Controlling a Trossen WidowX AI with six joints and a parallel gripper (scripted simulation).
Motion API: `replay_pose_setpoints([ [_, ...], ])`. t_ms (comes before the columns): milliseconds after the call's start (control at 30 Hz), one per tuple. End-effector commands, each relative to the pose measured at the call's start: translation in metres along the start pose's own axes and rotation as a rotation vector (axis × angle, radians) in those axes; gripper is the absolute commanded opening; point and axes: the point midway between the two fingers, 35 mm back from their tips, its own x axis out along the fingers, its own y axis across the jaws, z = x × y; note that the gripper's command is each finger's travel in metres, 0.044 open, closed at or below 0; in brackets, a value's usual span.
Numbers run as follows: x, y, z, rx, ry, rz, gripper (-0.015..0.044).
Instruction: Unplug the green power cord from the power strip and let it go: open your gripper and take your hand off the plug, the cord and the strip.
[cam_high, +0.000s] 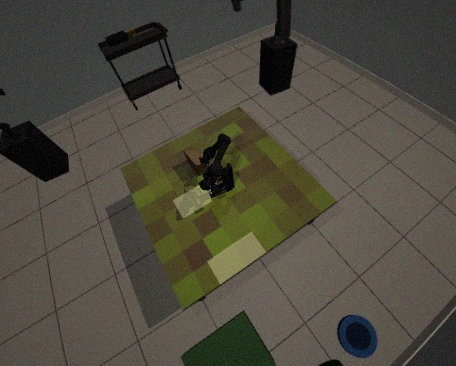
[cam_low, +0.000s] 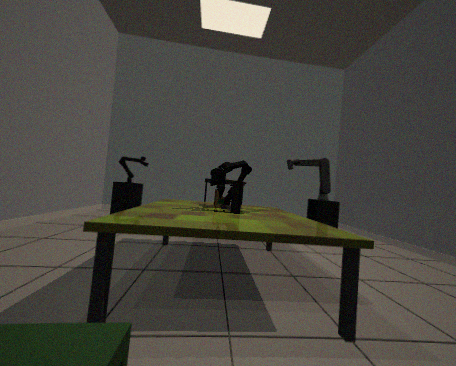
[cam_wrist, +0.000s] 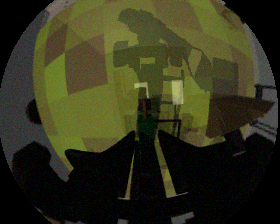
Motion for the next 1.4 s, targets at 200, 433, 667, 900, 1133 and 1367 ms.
replay_pose_setpoints([
  [200,0.008,-0.002,-0.003,0.008,0.007,-0.004,0.0160],
  [433,0.013,-0.002,-0.003,0.008,0.007,-0.004,0.0160],
  [667,0.011,-0.001,-0.002,0.002,0.002,-0.003,0.0055],
  [900,0.011,-0.001,-0.002,0.002,0.002,-0.003,0.0000],
  [1133,0.010,0.000,0.008,0.003,0.001,-0.002,0.0000],
  [1367,0.011,-0.001,0.006,0.007,0.007,-0.004,0.0131],
])
